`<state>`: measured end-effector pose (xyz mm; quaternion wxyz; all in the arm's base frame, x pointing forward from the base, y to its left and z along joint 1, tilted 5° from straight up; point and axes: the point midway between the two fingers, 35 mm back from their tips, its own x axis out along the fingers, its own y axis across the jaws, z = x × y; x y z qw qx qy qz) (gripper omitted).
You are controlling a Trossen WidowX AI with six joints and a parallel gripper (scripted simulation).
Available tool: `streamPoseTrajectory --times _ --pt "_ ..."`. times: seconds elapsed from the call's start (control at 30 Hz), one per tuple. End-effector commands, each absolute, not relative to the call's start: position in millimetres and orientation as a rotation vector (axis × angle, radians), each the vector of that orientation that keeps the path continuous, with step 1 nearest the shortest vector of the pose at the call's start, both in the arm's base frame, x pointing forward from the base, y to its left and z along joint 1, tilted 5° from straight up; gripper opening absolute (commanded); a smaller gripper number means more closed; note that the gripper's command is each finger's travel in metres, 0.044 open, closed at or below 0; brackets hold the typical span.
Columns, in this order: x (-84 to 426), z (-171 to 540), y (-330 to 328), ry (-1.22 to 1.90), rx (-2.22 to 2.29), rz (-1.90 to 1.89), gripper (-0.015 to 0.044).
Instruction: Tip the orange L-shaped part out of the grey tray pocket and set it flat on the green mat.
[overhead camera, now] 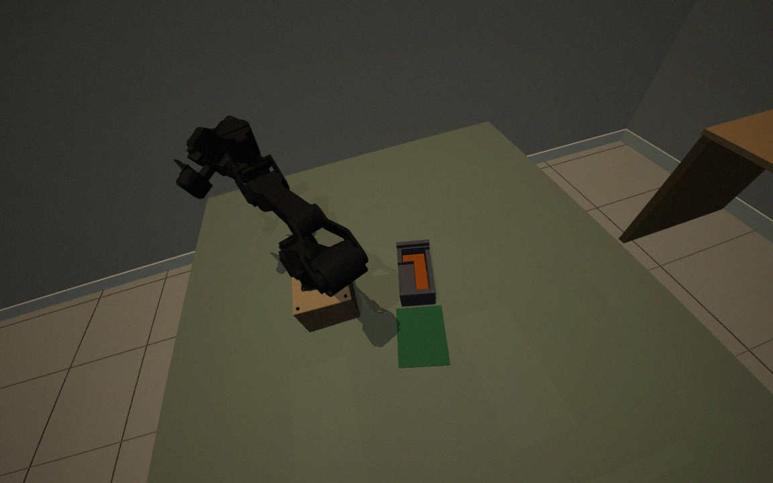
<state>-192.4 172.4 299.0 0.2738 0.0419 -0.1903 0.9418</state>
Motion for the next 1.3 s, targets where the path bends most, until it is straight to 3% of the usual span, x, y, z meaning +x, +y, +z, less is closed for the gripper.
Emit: streamPoseTrajectory --times 0.0,0.27,0.5,0.73,1.03,1.27 --pt "-191.3 298.2 174.9 -0.502 0.104 2.526 0.0374" --pt "-129.4 269.7 257.1 -0.143 -0.141 2.204 0.018" --pt "-25.6 228.3 306.5 0.258 -0.276 1.794 0.018" --pt "90.7 185.1 300.7 0.64 -0.289 1.329 0.018" --pt "211.4 136.8 218.3 1.068 -0.163 0.699 0.018" --pt "259.3 109.6 118.5 1.357 0.018 0.204 0.018"
